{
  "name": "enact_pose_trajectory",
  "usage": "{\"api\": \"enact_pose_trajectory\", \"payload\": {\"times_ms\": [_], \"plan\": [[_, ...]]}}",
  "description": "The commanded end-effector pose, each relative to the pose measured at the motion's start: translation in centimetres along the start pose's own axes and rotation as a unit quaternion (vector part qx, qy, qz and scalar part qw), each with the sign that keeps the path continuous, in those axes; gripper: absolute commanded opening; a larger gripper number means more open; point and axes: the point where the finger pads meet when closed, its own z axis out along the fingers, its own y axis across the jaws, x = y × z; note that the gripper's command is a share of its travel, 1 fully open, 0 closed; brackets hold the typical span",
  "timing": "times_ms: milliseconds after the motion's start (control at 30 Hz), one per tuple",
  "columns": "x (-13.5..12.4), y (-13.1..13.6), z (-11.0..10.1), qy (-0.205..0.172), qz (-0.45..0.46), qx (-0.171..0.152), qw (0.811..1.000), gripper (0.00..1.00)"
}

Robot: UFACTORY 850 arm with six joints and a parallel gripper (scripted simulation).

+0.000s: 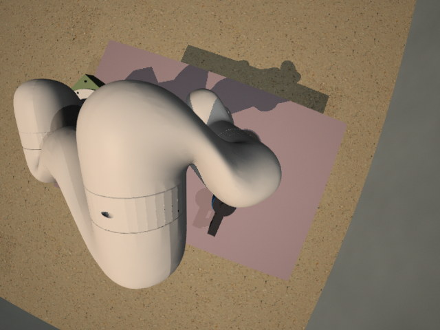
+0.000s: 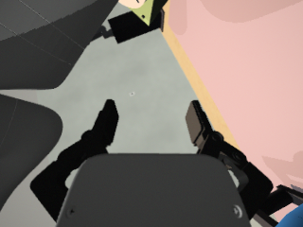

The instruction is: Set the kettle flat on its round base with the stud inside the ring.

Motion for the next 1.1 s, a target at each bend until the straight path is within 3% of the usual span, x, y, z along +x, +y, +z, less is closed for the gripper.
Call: {"api": "enact_pose_trajectory", "payload": {"times_ms": [0,533,567,1067], "plan": [[-0.01,-0.01,-0.03,0.0,0.0,0.0,1.0,1.0],[-0.01,-0.01,-0.03,0.0,0.0,0.0,1.0,1.0],[-0.01,-0.01,-0.03,0.0,0.0,0.0,1.0,0.81],[0.6,-0.32,0.0,0.014,0.013,-0.002,1.0,0.81]]}}
